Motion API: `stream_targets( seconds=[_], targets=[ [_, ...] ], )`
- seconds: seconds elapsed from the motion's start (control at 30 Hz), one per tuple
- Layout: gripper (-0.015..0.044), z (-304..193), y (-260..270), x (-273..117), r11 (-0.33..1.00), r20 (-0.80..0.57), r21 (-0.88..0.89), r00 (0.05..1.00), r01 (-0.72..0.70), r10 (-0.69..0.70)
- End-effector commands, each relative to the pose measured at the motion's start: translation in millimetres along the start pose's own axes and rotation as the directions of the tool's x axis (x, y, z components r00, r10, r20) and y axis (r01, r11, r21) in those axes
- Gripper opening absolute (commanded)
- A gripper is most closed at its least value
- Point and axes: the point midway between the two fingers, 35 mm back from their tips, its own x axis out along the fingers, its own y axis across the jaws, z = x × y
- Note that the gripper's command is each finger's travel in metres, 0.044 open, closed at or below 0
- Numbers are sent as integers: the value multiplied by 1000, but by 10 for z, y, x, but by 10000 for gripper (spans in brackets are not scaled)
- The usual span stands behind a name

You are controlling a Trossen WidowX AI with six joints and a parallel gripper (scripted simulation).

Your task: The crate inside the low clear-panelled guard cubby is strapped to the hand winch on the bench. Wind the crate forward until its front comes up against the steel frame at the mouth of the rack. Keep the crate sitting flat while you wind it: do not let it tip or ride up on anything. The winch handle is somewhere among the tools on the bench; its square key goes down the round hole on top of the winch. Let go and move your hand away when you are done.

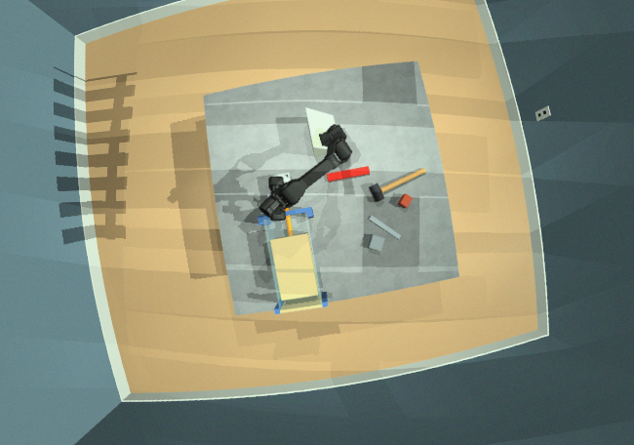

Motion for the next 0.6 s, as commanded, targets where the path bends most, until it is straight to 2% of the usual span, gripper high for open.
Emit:
stream_targets(
  seconds=[0.0,0.57],
  targets=[
    [440,-1,21,-21,995,-33,-92,999,-26,23],
    [440,54,14,142,995,-34,-96,999,-23,20]
  ],
)
